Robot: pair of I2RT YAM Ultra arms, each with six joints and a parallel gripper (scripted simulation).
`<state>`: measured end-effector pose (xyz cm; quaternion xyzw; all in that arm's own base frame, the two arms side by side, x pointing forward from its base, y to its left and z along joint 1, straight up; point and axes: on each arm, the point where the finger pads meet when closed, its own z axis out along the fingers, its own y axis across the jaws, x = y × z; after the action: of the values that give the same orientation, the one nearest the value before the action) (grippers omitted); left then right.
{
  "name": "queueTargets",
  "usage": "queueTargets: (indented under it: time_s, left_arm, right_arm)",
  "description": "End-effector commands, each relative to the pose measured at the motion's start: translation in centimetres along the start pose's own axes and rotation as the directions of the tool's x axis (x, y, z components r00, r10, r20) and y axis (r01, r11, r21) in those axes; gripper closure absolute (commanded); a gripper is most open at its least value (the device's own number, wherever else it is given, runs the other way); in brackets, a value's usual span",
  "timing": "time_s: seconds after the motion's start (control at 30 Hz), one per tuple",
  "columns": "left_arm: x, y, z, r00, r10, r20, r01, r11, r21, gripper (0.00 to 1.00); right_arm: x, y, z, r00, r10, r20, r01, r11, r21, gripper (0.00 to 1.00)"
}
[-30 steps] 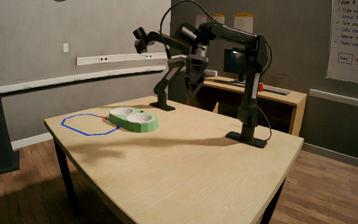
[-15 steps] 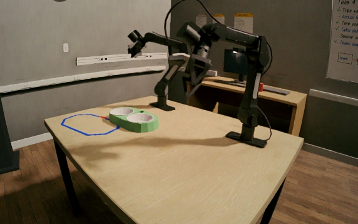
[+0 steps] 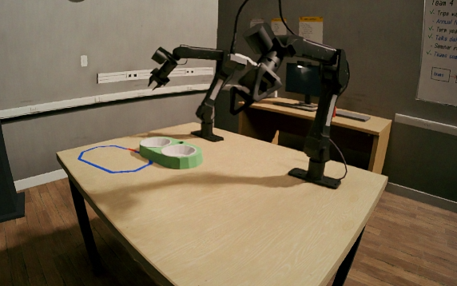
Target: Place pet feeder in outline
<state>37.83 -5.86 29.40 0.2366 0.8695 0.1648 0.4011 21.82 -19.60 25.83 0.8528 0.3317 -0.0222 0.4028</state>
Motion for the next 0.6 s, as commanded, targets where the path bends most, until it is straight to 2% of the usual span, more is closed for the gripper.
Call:
queueTargets:
  time_s: [0.0,0.17,0.23,0.27,0.33,0.57]
  left_arm:
    - [-2.6,2.0,-1.3,0.974,-0.143,0.176,0.149,0.989,-0.018,0.0]
    - [-3.4,3.6,-1.9,0.929,-0.245,0.277,0.258,0.966,-0.009,0.0]
    - [-3.4,3.6,-1.9,0.929,-0.245,0.277,0.258,0.966,-0.009,0.0]
    - [-3.6,3.9,-2.1,0.918,-0.263,0.298,0.277,0.961,-0.005,0.0]
    - [-3.8,4.6,-2.3,0.896,-0.292,0.334,0.311,0.951,-0.003,0.0]
    - [-4.7,7.2,-4.0,0.786,-0.394,0.477,0.43,0.902,0.036,0.0]
  right_arm:
    - [4.6,-2.0,0.4,0.988,-0.085,-0.126,0.094,0.993,0.069,0.7]
    - [10.2,-4.9,-0.4,0.94,-0.199,-0.277,0.238,0.964,0.116,0.7]
    - [10.2,-4.9,-0.4,0.94,-0.199,-0.277,0.238,0.964,0.116,0.7]
    - [11.1,-4.5,-1.2,0.929,-0.205,-0.309,0.244,0.965,0.094,0.7]
    - [13.2,-7.7,-0.9,0.894,-0.268,-0.358,0.338,0.929,0.149,0.7]
    - [18.9,-13.4,-3.9,0.754,-0.382,-0.535,0.54,0.823,0.173,0.7]
